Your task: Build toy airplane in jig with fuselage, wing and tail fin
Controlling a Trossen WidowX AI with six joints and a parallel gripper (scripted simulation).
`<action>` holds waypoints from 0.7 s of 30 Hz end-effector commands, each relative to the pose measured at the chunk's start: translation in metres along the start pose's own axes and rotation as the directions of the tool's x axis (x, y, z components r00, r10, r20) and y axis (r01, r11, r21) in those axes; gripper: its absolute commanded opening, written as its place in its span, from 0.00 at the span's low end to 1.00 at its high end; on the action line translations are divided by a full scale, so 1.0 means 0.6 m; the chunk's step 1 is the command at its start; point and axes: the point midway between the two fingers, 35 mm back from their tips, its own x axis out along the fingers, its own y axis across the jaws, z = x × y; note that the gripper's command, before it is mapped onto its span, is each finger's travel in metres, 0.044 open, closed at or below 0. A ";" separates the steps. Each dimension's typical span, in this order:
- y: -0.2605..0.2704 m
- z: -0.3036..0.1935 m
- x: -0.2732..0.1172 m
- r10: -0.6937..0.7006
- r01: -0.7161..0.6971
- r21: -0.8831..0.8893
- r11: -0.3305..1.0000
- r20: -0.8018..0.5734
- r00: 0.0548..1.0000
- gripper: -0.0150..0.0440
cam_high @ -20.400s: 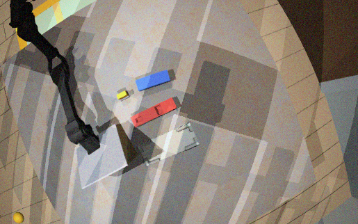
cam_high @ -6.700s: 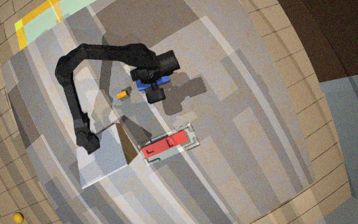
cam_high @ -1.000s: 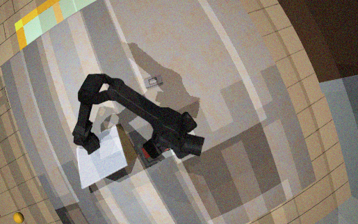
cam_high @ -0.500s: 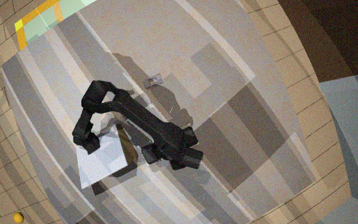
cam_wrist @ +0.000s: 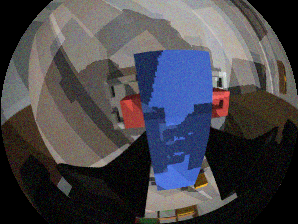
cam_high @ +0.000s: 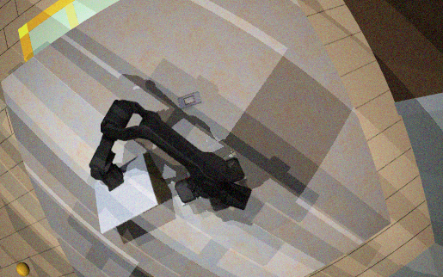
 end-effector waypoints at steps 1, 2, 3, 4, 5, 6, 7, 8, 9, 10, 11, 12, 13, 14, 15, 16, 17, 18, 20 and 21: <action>-0.001 0.002 0.000 -0.001 0.001 0.006 1.000 0.003 1.000 0.58; -0.001 0.002 0.000 -0.001 0.001 0.006 1.000 0.003 1.000 0.58; -0.002 0.002 0.000 -0.001 0.001 0.006 1.000 0.003 1.000 0.58; -0.002 0.003 0.000 -0.001 0.001 0.006 1.000 0.003 1.000 0.58; -0.002 0.003 0.000 -0.001 0.001 0.006 1.000 0.003 1.000 0.58; -0.002 0.003 0.000 -0.001 0.001 0.006 1.000 0.003 1.000 0.58; -0.002 0.003 0.002 -0.001 0.001 0.006 1.000 0.003 1.000 0.58; -0.002 0.003 0.004 -0.001 0.001 0.006 1.000 0.003 1.000 0.58; -0.002 0.003 0.007 -0.001 0.001 0.006 1.000 0.003 1.000 0.58; -0.002 0.003 0.009 -0.001 0.001 0.006 1.000 0.003 1.000 0.58; -0.001 0.004 0.012 -0.001 0.001 0.006 1.000 0.003 1.000 0.58; -0.001 0.004 0.015 -0.001 0.001 0.006 1.000 0.003 1.000 0.58; -0.001 0.004 0.018 -0.001 0.001 0.006 1.000 0.003 1.000 0.58; -0.001 0.004 0.020 -0.001 0.001 0.006 1.000 0.003 1.000 0.58; -0.001 0.004 0.023 -0.001 0.001 0.006 1.000 0.003 1.000 0.58; -0.001 0.004 0.026 -0.001 0.001 0.006 1.000 0.003 1.000 0.58; -0.001 0.004 0.028 -0.001 0.001 0.006 1.000 0.003 1.000 0.58; -0.001 0.004 0.031 -0.001 0.001 0.006 1.000 0.003 1.000 0.58; -0.001 0.004 0.036 -0.001 0.001 0.006 1.000 0.003 1.000 0.58; -0.001 0.004 0.039 -0.001 0.001 0.006 1.000 0.003 1.000 0.58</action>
